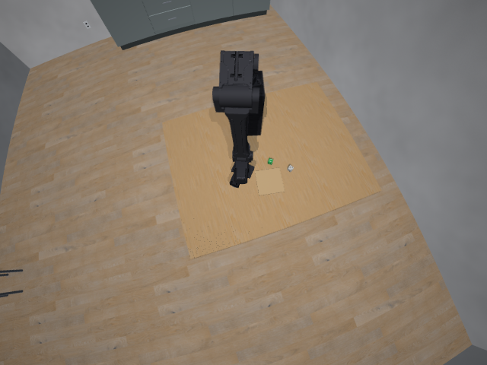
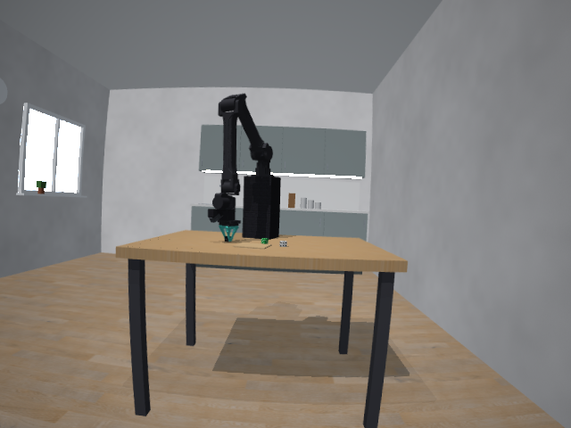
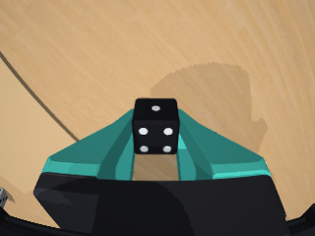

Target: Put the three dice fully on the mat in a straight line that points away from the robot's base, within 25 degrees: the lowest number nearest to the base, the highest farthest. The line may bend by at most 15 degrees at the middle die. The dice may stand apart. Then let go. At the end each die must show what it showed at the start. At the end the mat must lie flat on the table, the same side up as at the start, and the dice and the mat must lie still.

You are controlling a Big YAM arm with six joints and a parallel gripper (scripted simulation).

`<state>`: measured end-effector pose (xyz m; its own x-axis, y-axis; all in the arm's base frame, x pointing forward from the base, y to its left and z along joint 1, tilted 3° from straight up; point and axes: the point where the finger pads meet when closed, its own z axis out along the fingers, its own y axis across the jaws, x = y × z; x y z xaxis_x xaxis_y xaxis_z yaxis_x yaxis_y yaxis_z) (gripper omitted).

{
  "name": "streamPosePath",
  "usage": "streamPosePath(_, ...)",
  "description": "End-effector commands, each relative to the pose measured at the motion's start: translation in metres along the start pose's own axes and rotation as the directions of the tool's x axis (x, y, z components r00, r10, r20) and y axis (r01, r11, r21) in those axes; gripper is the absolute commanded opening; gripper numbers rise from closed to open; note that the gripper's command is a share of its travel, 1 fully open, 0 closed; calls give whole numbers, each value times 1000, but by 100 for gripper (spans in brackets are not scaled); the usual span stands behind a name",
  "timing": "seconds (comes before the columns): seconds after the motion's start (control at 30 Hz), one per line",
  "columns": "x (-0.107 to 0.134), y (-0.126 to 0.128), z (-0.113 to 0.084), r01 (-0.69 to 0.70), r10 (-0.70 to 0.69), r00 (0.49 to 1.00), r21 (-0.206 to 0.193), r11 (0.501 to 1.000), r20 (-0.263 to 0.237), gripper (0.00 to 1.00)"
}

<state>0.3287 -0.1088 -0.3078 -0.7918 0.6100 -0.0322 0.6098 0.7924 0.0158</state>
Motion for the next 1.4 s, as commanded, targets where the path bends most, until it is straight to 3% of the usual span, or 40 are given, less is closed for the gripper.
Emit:
streamPosePath(0.0,-10,10,-33,11,-11,1000,-10,1000,28,20)
streamPosePath(0.27,-9,9,-90,14,-13,999,-11,1000,29,20)
streamPosePath(0.5,-9,9,-104,14,-14,999,-11,1000,30,20)
streamPosePath(0.77,-12,10,-101,15,-14,999,-13,1000,36,20)
streamPosePath(0.93,-7,20,-104,86,-86,995,-11,996,41,20)
streamPosePath(1.0,4,43,-105,221,-220,974,-7,975,47,20)
streamPosePath(1.13,13,61,-106,326,-325,944,-6,945,52,20)
streamPosePath(1.27,34,91,-107,506,-505,861,2,862,55,20)
streamPosePath(1.3,35,92,-107,508,-507,860,2,861,55,20)
streamPosePath(1.37,52,108,-107,613,-613,789,6,790,45,20)
